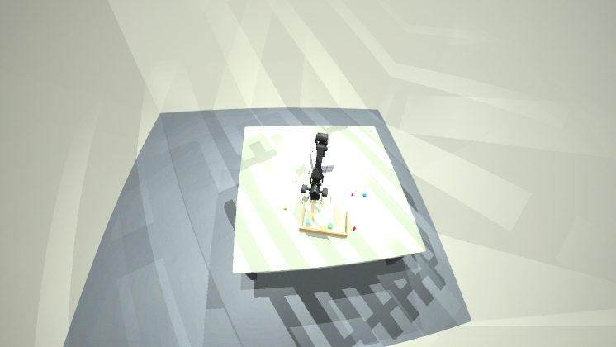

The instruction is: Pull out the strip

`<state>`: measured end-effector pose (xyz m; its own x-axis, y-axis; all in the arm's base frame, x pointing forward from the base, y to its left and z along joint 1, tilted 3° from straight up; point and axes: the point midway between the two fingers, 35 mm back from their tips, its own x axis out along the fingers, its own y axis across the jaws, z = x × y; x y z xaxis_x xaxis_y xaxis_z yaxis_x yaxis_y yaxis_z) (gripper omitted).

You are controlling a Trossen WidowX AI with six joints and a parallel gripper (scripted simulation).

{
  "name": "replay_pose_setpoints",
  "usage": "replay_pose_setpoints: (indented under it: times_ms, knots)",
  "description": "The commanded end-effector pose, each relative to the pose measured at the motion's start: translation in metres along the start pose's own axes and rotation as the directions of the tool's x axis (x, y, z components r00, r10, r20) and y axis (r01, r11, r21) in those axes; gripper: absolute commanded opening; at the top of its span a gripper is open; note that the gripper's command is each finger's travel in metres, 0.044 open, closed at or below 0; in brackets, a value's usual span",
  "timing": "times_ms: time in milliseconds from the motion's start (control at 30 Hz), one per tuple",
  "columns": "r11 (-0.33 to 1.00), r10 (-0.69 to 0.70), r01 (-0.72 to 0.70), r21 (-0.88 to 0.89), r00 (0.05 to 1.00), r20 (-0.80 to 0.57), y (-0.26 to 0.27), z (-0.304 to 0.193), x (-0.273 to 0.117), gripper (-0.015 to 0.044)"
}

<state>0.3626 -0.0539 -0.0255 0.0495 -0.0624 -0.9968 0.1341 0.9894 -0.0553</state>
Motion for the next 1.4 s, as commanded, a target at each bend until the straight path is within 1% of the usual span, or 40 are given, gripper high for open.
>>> replay_pose_setpoints:
  times_ms: [0,1367]
  knots:
    - [1.000,0.003,-0.003,0.003,1.000,0.000,0.0004,-0.0001,0.0010,0.0000]
    - [1.000,0.003,-0.003,0.003,1.000,0.000,0.0005,0.0001,0.0050,0.0000]
